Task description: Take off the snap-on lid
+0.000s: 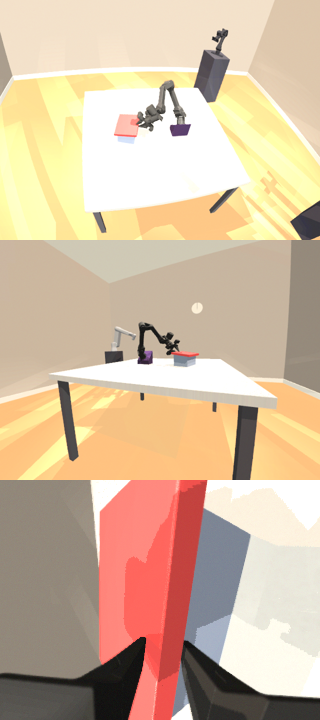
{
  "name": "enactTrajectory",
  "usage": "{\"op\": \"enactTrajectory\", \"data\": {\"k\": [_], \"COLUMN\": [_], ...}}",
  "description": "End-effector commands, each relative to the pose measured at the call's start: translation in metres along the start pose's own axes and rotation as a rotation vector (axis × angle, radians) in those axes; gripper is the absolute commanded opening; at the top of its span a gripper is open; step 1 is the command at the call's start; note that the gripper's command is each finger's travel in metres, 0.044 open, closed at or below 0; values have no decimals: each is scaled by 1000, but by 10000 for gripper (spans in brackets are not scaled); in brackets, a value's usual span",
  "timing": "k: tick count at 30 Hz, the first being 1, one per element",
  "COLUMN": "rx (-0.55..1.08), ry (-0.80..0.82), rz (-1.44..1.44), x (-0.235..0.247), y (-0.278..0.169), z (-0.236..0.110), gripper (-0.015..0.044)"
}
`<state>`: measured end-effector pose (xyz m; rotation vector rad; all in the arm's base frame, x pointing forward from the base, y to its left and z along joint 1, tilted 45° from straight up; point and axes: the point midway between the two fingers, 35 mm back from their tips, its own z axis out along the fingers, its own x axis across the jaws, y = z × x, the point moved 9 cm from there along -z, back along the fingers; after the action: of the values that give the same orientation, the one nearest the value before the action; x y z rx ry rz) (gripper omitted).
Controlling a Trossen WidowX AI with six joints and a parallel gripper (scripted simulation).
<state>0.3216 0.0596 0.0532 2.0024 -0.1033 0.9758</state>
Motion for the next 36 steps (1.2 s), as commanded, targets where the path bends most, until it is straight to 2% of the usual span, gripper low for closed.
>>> {"op": "enactTrajectory", "data": {"k": [1, 36], "rx": [-2, -1], "ry": [7, 7], "rz": [10, 11], "x": [8, 53], "y": [0, 0], "z": [-4, -22], "gripper": [0, 0]}}
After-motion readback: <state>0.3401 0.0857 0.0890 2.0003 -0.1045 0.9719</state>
